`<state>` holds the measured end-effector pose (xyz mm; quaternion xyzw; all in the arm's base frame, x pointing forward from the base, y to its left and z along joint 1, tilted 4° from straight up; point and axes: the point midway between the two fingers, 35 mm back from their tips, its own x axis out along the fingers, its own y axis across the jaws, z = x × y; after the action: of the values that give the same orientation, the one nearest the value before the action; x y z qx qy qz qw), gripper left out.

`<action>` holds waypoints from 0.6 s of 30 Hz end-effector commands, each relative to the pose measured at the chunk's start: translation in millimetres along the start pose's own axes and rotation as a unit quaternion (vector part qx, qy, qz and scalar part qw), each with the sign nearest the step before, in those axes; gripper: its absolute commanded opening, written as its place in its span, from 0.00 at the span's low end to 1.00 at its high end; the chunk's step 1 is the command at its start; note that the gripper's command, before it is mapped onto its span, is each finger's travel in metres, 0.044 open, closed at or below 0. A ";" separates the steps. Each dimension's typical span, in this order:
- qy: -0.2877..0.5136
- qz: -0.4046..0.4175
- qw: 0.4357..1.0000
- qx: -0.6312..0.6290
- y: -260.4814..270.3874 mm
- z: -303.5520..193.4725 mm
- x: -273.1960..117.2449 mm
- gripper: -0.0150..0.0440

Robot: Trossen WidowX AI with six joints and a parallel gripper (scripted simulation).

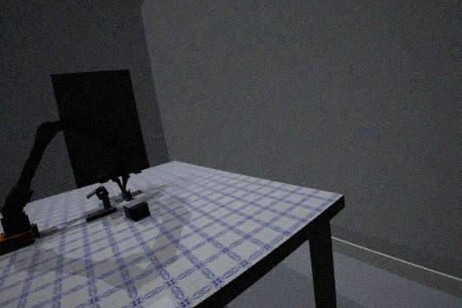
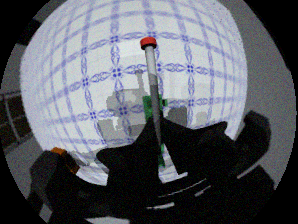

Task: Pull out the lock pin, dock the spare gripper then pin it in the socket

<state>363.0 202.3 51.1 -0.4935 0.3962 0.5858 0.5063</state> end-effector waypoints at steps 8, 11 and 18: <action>0.002 0.005 1.000 0.002 1.8 2.0 -20.4 0.25; 0.002 0.008 1.000 0.003 2.5 2.2 -23.7 0.25; 0.003 0.010 1.000 0.004 3.1 1.3 -18.5 0.25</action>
<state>359.9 199.4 70.1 -0.4895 0.4045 0.5879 0.5012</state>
